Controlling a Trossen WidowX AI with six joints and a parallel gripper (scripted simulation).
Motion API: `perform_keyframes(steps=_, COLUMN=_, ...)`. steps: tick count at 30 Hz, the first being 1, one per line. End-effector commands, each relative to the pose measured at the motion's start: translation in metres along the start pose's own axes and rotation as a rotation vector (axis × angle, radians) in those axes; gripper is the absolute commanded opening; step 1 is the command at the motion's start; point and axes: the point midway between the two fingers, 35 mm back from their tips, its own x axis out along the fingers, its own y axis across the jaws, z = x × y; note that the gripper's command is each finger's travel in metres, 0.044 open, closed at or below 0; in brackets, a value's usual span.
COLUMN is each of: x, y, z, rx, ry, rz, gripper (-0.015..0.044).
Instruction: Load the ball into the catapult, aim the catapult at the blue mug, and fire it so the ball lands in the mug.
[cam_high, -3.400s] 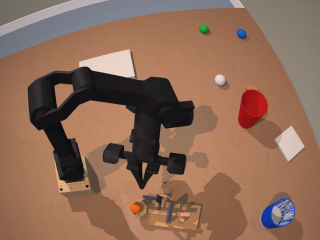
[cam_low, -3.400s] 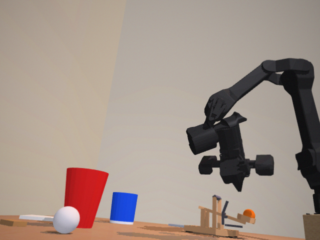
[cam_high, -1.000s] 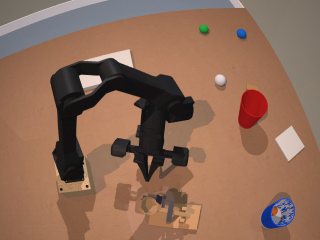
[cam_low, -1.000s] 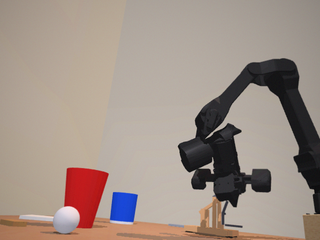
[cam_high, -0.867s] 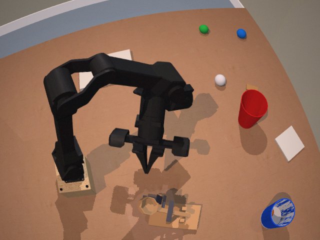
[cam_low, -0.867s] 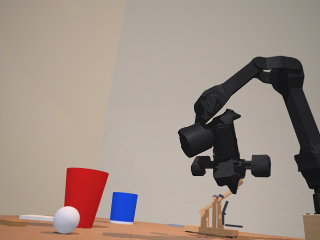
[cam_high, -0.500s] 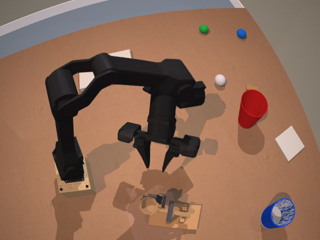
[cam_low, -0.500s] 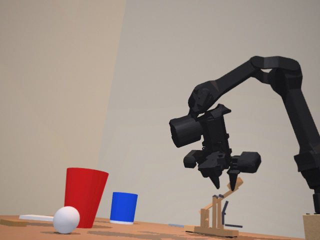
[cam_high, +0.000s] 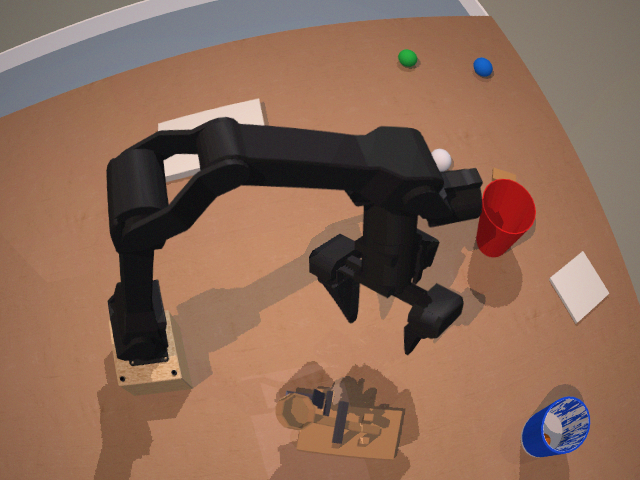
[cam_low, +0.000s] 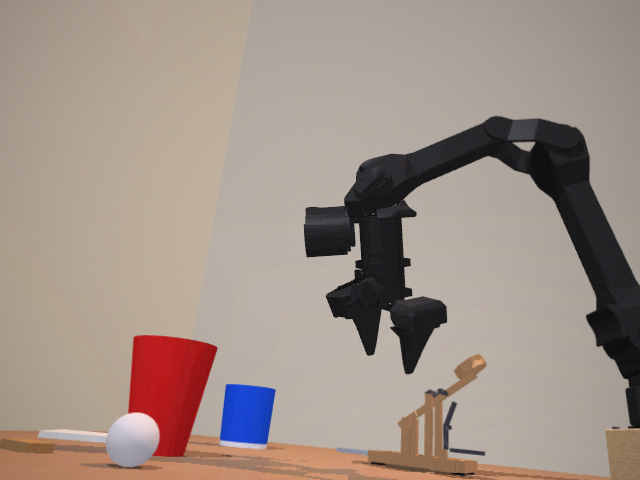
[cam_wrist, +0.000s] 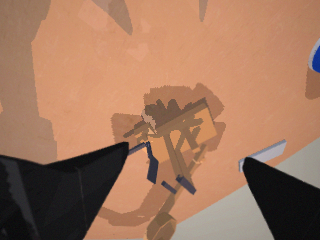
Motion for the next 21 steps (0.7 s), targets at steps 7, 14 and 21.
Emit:
perform_keyframes(steps=7, x=-0.008, y=-0.054, z=0.014, rx=0.313, ry=-0.131, rz=0.026, gripper=0.0440)
perform_keyframes(steps=14, x=-0.015, y=-0.097, z=0.018, rx=0.529, ry=-0.226, rz=0.043, gripper=0.0440)
perform_keyframes(steps=21, x=-0.023, y=-0.134, z=0.014, rx=0.715, ry=-0.313, rz=0.055, gripper=0.0440)
